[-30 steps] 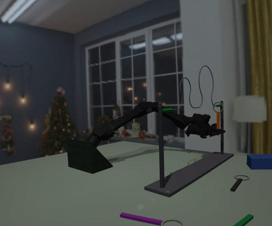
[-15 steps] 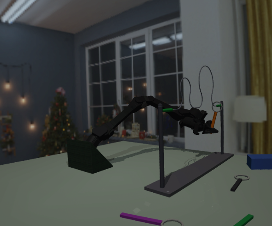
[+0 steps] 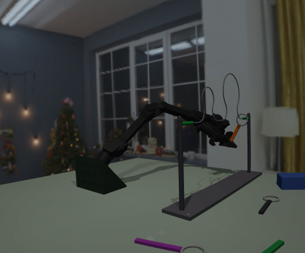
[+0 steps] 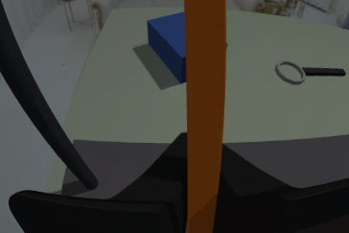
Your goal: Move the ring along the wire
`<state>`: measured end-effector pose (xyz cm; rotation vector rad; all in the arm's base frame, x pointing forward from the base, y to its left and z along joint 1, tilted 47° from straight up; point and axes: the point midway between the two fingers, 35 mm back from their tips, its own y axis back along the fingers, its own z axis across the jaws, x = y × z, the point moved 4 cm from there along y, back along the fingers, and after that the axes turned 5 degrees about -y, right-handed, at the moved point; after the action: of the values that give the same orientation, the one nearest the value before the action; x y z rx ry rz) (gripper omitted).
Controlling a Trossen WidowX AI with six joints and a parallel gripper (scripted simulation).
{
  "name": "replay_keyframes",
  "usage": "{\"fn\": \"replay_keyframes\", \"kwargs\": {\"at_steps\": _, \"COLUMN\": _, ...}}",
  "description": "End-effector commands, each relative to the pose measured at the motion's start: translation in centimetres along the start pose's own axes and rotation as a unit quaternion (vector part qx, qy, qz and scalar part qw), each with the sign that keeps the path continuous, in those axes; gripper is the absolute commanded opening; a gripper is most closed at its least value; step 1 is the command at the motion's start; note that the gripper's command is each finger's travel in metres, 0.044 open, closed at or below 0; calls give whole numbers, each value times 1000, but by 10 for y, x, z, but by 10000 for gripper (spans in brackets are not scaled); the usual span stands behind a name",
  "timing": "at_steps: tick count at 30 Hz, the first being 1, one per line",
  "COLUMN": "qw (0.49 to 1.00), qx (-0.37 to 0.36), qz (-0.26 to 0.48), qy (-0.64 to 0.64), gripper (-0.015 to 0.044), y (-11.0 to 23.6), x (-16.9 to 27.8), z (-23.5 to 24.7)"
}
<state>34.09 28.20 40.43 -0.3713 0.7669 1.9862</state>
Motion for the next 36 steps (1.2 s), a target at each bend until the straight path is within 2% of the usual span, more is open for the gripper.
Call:
{"fn": "replay_keyframes", "kwargs": {"at_steps": 1, "qw": 1000, "qx": 6, "qz": 9, "qy": 14, "gripper": -150, "y": 7, "x": -4, "z": -7}}
{"fn": "replay_keyframes", "kwargs": {"at_steps": 18, "qw": 988, "qx": 72, "qz": 3, "qy": 134, "gripper": -150, "y": 9, "x": -12, "z": -48}}
{"fn": "replay_keyframes", "kwargs": {"at_steps": 36, "qw": 941, "qx": 162, "qz": -4, "qy": 298, "gripper": -150, "y": 21, "x": -37, "z": -90}}
